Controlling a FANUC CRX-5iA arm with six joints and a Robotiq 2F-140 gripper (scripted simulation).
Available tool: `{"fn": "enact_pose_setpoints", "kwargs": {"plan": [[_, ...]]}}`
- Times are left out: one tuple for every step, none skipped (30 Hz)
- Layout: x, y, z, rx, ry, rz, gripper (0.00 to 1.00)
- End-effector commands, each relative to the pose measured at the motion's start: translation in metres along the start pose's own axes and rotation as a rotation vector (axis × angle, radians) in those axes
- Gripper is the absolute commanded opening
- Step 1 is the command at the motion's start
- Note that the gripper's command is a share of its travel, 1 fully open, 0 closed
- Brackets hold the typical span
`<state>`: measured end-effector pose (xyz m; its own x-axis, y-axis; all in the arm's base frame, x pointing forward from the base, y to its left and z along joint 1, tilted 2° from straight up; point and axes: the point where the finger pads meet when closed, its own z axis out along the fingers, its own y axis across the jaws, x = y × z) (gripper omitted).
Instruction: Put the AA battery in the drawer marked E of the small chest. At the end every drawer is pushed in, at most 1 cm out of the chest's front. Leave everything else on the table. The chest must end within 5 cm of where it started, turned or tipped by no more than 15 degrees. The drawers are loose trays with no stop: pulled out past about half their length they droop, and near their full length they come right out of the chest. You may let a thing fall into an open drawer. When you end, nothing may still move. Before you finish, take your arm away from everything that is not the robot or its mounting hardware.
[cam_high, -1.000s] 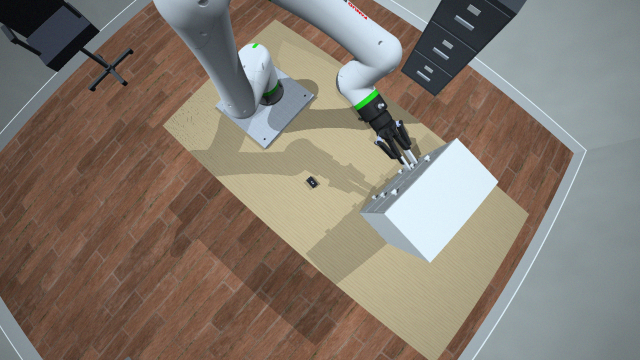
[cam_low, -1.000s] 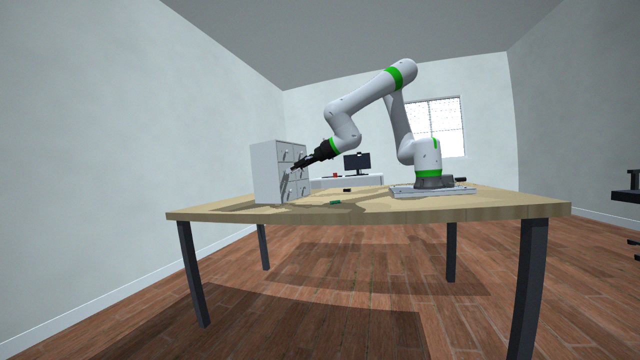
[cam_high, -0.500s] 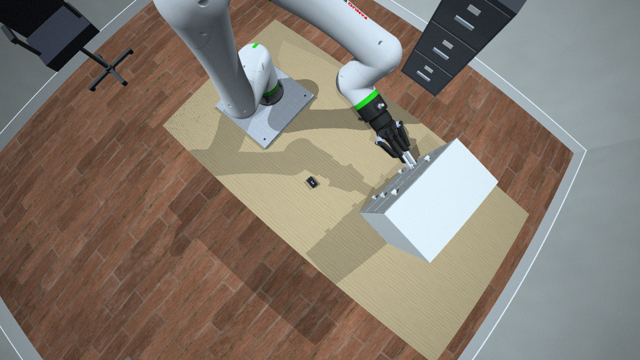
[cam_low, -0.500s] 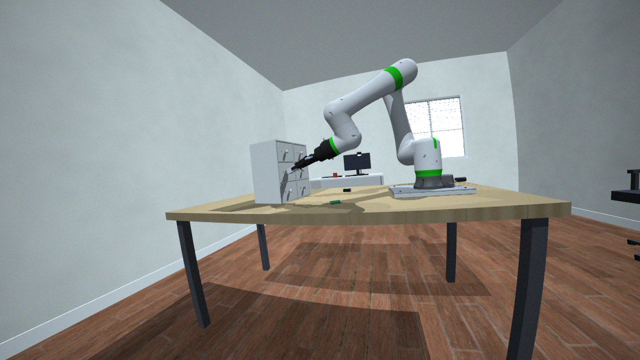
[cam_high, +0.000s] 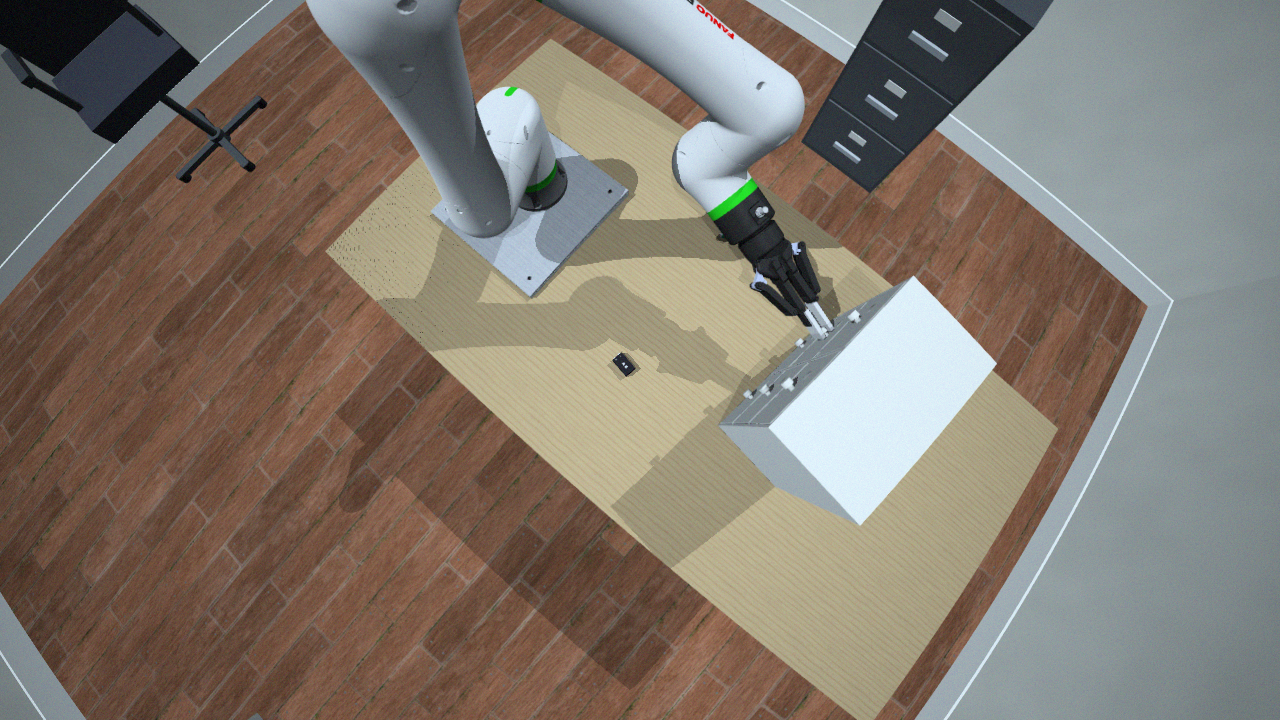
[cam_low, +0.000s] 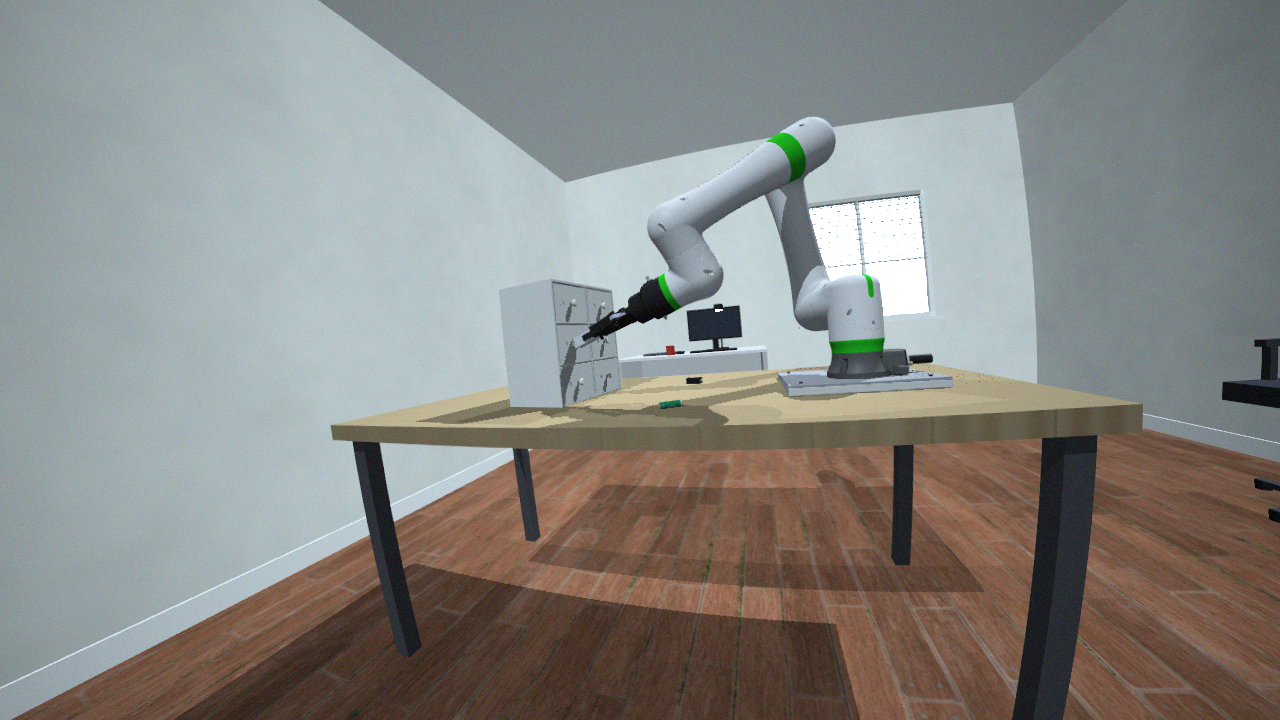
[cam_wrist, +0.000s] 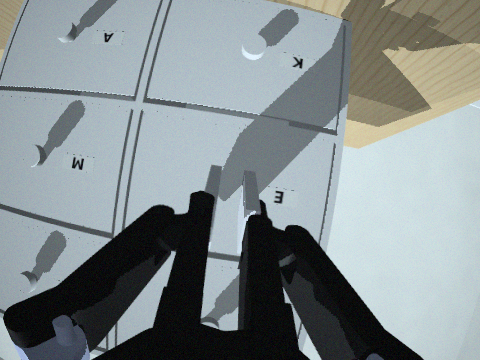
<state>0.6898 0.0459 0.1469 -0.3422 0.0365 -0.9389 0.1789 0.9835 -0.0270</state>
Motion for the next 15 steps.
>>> {"fn": "enact_pose_setpoints", "kwargs": {"plan": [[-0.0003, 0.0001, 0.0, 0.0, 0.0, 0.0, 0.08], [-0.0003, 0.0001, 0.0, 0.0, 0.0, 0.0, 0.08], [-0.0003, 0.0001, 0.0, 0.0, 0.0, 0.0, 0.08], [-0.0002, 0.0001, 0.0, 0.0, 0.0, 0.0, 0.08], [-0.0002, 0.0001, -0.0001, 0.0, 0.0, 0.0, 0.08], [-0.0002, 0.0001, -0.0002, 0.0, 0.0, 0.0, 0.08], [-0.0002, 0.0001, -0.0003, 0.0, 0.0, 0.0, 0.08], [-0.0001, 0.0001, -0.0004, 0.0, 0.0, 0.0, 0.08], [-0.0001, 0.0001, -0.0006, 0.0, 0.0, 0.0, 0.08], [0.0, 0.0001, -0.0008, 0.0, 0.0, 0.0, 0.08], [0.0001, 0.0001, -0.001, 0.0, 0.0, 0.0, 0.08], [0.0002, 0.0001, -0.0013, 0.0, 0.0, 0.0, 0.08], [0.0003, 0.0001, -0.0017, 0.0, 0.0, 0.0, 0.08], [0.0005, 0.0001, -0.002, 0.0, 0.0, 0.0, 0.08], [0.0005, 0.0001, -0.002, 0.0, 0.0, 0.0, 0.08]]}}
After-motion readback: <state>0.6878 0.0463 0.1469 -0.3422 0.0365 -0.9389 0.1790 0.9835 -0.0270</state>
